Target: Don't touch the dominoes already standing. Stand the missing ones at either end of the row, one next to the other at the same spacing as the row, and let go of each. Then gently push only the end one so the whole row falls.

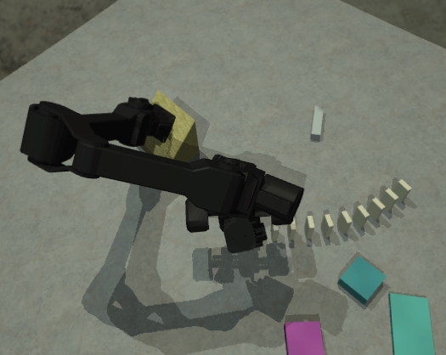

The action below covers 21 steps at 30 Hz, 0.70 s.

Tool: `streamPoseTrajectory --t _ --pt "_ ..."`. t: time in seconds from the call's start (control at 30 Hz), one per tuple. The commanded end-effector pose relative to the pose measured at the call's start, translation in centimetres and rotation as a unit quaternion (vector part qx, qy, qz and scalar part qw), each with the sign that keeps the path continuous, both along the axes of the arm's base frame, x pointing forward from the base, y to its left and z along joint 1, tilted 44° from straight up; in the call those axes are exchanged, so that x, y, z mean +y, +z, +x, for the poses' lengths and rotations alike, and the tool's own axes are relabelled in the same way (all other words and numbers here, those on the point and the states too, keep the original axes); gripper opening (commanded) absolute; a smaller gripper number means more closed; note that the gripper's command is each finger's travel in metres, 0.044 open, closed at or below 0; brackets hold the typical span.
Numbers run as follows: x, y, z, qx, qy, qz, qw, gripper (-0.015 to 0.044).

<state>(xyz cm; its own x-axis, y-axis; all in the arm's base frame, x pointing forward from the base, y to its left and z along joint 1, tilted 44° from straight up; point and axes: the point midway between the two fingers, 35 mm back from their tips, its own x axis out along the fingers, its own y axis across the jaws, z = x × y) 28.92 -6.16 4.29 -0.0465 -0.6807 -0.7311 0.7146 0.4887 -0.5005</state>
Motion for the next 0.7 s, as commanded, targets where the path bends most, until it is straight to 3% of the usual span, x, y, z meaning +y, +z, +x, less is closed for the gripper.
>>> streamPoseTrajectory --t 0.0,0.67 --pt "-2.3 -2.2 -1.0 0.011 -0.003 -0.006 1.000 0.0000" --pt "-1.1 -3.4 1.0 0.010 -0.002 -0.005 1.000 0.0000"
